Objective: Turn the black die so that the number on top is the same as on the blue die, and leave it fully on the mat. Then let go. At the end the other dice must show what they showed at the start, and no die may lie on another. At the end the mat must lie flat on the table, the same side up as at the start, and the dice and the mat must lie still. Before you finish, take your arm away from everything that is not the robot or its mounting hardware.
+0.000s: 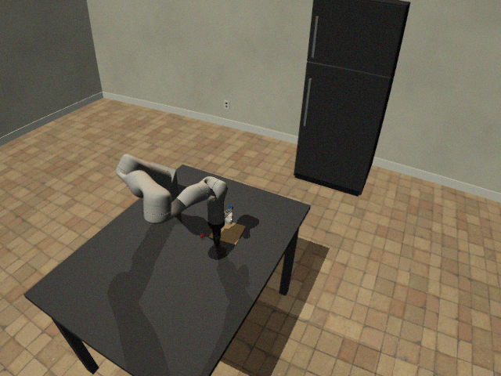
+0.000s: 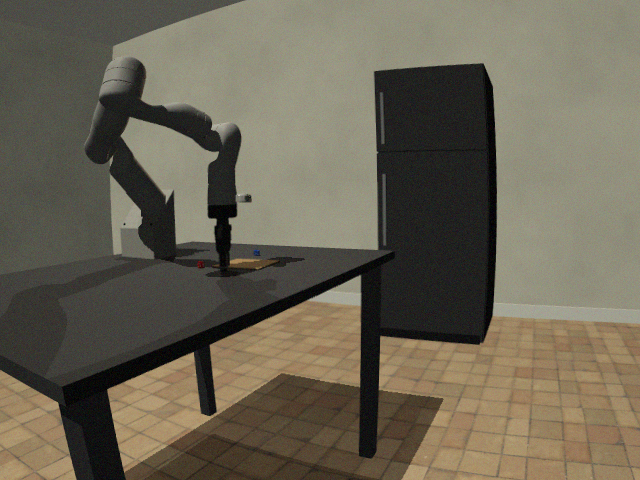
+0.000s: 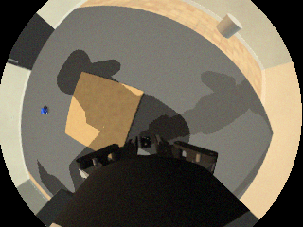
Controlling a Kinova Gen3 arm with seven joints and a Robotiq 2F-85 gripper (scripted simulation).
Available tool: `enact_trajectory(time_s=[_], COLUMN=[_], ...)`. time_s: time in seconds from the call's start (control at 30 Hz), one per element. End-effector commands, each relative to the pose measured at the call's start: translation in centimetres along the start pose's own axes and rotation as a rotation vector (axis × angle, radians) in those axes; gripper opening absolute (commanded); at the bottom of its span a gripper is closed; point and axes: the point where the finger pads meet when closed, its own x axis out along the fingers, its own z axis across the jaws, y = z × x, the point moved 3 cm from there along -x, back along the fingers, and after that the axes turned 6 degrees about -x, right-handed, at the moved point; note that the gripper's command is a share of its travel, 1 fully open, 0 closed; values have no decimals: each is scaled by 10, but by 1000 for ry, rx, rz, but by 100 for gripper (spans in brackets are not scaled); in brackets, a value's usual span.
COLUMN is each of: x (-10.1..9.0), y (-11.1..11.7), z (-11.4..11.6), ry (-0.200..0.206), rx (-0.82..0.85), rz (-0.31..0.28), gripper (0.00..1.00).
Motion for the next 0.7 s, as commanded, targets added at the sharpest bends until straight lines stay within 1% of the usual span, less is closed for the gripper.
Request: enact_trajectory(time_s=[0.0,0.67], x=[3,5], y=[0,0], z=[-1,-1], ry=[2,2], rx=[-1,-1], rz=[-2,-2], gripper=[31,31])
